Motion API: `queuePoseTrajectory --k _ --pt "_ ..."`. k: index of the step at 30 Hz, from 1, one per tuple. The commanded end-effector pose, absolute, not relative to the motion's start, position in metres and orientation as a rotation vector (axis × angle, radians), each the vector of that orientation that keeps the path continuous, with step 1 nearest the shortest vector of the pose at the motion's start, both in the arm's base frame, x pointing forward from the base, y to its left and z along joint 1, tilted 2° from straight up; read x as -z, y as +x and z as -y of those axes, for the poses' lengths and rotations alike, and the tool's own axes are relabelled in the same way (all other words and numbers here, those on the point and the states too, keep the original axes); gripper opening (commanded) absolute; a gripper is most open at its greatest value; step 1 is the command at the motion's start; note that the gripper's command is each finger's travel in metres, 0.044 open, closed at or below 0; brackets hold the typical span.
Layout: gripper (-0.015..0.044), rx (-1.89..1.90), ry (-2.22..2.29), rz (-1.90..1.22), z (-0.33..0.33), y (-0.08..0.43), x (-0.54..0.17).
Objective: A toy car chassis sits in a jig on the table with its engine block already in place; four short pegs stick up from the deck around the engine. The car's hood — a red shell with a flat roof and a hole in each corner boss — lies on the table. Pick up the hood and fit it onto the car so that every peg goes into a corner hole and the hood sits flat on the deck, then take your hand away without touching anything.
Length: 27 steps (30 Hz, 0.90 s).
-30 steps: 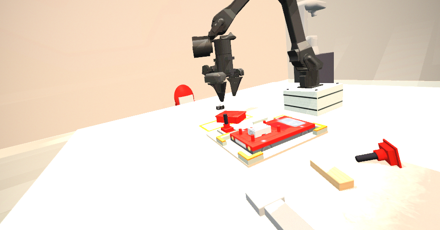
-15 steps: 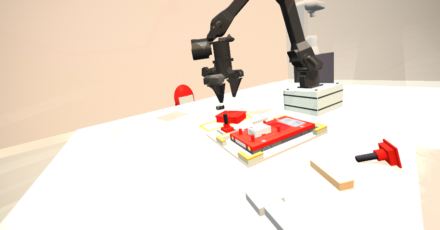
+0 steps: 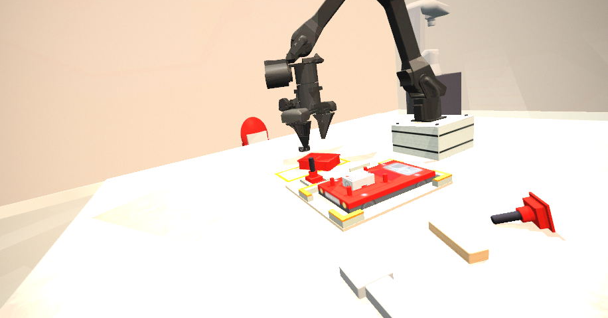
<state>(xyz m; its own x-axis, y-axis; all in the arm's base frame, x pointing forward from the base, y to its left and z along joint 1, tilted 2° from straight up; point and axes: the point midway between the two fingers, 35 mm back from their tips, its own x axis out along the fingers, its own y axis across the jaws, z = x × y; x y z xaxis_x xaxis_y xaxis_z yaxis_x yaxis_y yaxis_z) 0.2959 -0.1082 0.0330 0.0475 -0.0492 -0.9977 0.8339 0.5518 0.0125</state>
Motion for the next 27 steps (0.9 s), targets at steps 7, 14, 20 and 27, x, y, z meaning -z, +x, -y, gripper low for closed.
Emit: queuePoseTrajectory --k 7,14,20,27 --pt "0.044 0.79 0.745 -1.374 0.109 0.294 -0.019" --pt "0.044 0.79 0.745 -1.374 0.109 0.294 -0.012" --pt "0.044 0.79 0.745 -1.374 0.109 0.294 -0.006" --pt "0.044 0.79 0.745 -1.374 0.109 0.294 0.001"
